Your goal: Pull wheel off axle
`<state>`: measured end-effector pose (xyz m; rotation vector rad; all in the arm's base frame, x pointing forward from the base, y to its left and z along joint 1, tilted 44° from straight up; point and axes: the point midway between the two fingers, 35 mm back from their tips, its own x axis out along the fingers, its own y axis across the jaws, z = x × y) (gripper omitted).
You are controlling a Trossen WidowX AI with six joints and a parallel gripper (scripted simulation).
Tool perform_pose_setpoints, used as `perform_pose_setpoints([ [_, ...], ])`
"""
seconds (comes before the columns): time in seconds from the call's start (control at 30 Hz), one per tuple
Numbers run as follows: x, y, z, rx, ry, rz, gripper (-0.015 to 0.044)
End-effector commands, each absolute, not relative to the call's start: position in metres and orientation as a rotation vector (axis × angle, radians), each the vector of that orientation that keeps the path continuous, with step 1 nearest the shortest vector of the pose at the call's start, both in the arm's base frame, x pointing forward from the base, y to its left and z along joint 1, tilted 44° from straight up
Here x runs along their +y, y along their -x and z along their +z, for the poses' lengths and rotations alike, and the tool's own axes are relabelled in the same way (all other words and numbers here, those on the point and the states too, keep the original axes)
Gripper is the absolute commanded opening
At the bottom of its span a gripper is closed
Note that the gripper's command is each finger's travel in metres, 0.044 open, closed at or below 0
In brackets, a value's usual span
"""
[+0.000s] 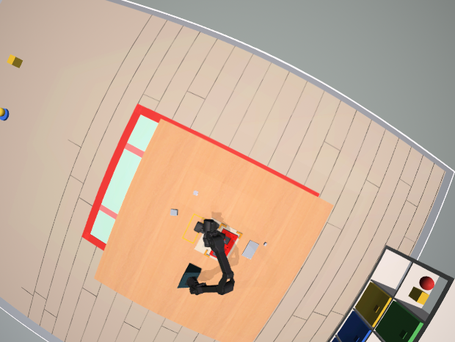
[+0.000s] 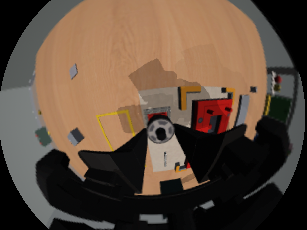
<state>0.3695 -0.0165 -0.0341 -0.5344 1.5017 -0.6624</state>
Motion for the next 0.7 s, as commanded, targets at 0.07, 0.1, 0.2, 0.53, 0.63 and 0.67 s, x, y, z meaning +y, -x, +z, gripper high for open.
perform_pose_setpoints([
  [0.07,-0.0147,-0.3702,-0.0321,1.500,0.531,-0.664,0.0000],
  [0.1,-0.0144,-0.3703,-0.0319,1.500,0.531,-0.664,0.0000],
  [0.2,-0.0137,-0.3703,-0.0312,1.500,0.531,-0.663,0.0000],
  [0.53,-0.0114,-0.3706,-0.0289,1.500,0.531,-0.663,0.0000],
  [0.63,-0.0107,-0.3707,-0.0282,1.500,0.532,-0.663,0.0000],
  [0.67,-0.0104,-0.3707,-0.0280,1.500,0.532,-0.663,0.0000],
])
